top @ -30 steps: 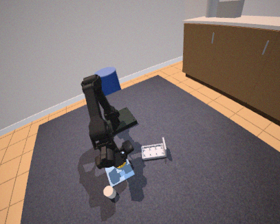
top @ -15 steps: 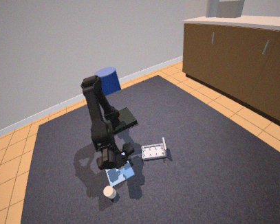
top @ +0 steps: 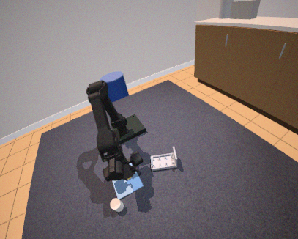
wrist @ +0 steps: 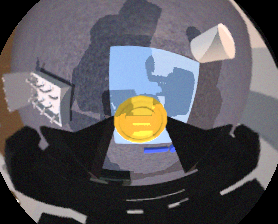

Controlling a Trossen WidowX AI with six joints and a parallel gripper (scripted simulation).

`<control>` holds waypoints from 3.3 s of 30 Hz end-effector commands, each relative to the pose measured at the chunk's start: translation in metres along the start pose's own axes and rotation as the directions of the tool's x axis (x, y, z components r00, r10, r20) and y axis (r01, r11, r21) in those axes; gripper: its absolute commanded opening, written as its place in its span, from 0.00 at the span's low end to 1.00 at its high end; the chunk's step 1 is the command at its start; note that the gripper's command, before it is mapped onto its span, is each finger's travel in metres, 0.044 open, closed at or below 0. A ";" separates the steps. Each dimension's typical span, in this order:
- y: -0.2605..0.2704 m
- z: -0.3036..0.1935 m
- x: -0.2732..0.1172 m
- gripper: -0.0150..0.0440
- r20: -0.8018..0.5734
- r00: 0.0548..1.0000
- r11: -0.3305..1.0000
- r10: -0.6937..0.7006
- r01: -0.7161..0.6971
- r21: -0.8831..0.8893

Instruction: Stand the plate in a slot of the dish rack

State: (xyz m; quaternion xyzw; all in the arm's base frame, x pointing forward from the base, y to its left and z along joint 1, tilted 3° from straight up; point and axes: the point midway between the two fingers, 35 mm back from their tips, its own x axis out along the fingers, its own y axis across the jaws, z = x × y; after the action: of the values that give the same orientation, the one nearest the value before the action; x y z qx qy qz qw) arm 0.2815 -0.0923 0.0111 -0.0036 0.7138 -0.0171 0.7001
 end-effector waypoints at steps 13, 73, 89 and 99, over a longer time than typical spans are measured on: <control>-0.004 0.012 -0.049 0.25 -0.001 1.000 1.000 -0.001 0.001 -0.004; 0.109 0.018 -0.151 0.25 0.029 0.996 0.910 0.088 -0.092 0.405; 0.124 0.066 -0.092 0.25 0.206 0.902 0.887 0.379 -0.418 0.196; 0.129 0.083 -0.066 0.25 0.314 0.782 0.823 0.538 -0.567 0.002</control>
State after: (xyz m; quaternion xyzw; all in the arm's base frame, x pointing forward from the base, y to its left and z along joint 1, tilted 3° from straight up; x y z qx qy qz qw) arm 0.3665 0.0364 0.0783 0.2360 0.5833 0.1286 0.7665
